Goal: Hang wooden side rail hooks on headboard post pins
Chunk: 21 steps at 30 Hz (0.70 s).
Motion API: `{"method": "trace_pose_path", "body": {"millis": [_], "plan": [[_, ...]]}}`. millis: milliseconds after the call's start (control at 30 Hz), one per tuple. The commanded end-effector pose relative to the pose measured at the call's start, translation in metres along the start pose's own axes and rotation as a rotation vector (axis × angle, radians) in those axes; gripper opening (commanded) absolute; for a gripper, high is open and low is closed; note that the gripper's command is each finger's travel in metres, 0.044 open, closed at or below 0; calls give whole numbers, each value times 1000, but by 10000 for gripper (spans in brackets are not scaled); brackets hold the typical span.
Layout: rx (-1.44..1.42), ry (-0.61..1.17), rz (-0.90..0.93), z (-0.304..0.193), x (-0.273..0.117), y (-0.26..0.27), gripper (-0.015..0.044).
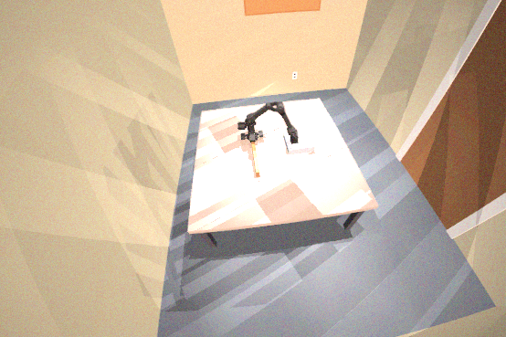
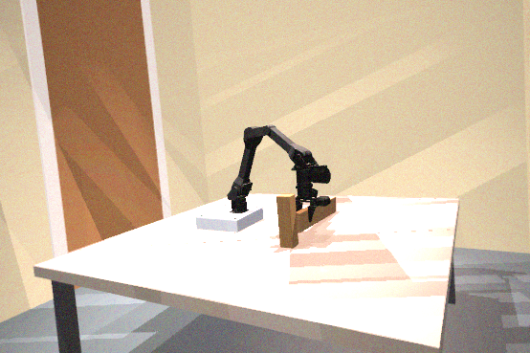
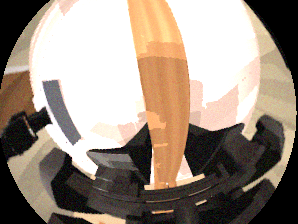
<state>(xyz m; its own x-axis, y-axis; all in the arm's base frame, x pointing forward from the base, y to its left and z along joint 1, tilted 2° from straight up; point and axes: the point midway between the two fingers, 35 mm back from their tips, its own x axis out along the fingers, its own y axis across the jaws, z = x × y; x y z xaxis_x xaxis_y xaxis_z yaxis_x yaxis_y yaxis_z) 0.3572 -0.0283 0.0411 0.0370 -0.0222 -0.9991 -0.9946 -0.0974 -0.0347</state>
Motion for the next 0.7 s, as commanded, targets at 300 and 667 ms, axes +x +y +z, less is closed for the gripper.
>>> {"method": "trace_pose_path", "body": {"millis": [300, 667], "plan": [[5, 5, -15, -4, -2, -3, 0], [5, 5, -15, -5, -2, -2, 0]]}}
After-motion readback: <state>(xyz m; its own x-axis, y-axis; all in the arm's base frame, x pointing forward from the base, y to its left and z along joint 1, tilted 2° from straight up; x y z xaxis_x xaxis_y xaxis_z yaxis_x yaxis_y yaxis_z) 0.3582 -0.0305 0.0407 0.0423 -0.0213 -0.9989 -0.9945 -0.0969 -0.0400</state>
